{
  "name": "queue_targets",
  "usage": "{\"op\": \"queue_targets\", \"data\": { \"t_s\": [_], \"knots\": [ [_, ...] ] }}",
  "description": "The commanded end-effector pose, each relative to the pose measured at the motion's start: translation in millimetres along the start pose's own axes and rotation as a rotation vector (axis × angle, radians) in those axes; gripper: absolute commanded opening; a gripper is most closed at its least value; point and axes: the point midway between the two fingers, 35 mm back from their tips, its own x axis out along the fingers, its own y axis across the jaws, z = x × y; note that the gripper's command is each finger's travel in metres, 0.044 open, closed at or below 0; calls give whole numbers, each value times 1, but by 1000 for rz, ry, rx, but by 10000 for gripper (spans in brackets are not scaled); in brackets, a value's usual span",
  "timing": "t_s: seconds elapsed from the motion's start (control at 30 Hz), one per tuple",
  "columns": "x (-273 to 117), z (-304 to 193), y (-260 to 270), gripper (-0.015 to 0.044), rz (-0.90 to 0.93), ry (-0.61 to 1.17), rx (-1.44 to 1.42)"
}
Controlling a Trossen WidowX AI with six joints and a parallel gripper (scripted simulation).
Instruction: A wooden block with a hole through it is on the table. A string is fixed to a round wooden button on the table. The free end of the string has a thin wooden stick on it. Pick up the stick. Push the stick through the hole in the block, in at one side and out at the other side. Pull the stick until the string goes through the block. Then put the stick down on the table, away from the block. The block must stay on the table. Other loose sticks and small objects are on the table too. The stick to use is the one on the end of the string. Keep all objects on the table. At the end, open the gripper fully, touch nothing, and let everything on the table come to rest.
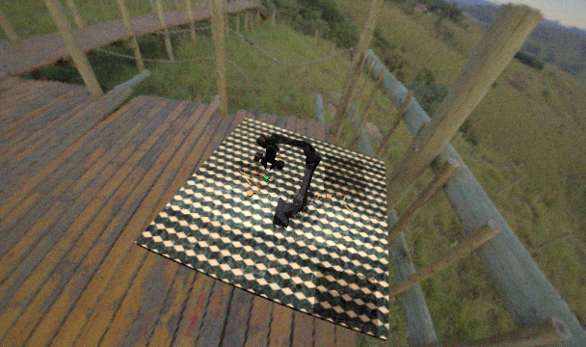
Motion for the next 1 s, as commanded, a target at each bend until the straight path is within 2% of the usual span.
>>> {"op": "queue_targets", "data": {
  "t_s": [0.0,0.27,0.97],
  "knots": [
    [6,-9,-22,122,-30,37,-859],
    [7,-11,-26,122,-26,48,-1214],
    [7,-11,-26,122,-26,48,-1225]
  ]
}}
